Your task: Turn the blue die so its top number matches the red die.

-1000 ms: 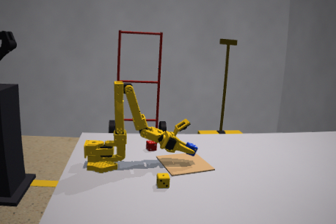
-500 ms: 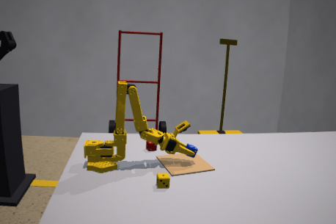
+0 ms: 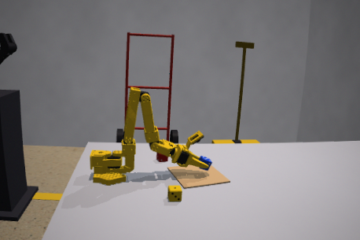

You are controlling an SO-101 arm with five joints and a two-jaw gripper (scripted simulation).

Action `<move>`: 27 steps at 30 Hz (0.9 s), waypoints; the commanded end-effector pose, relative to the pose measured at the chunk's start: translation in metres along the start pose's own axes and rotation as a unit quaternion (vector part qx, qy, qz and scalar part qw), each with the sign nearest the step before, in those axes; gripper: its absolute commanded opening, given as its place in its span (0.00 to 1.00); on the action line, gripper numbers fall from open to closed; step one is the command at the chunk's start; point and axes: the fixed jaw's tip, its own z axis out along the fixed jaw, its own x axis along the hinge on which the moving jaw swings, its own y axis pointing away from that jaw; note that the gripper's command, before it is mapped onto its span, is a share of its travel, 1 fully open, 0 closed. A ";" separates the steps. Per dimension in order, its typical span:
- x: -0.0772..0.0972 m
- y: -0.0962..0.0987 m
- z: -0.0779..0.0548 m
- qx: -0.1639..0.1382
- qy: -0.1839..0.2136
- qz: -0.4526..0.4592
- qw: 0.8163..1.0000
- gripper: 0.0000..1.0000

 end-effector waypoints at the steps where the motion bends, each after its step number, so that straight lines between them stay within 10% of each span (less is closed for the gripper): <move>1: -0.021 0.002 0.004 -0.004 -0.050 -0.004 0.999 0.00; 27: -0.010 0.002 0.009 -0.004 -0.050 -0.004 0.999 0.00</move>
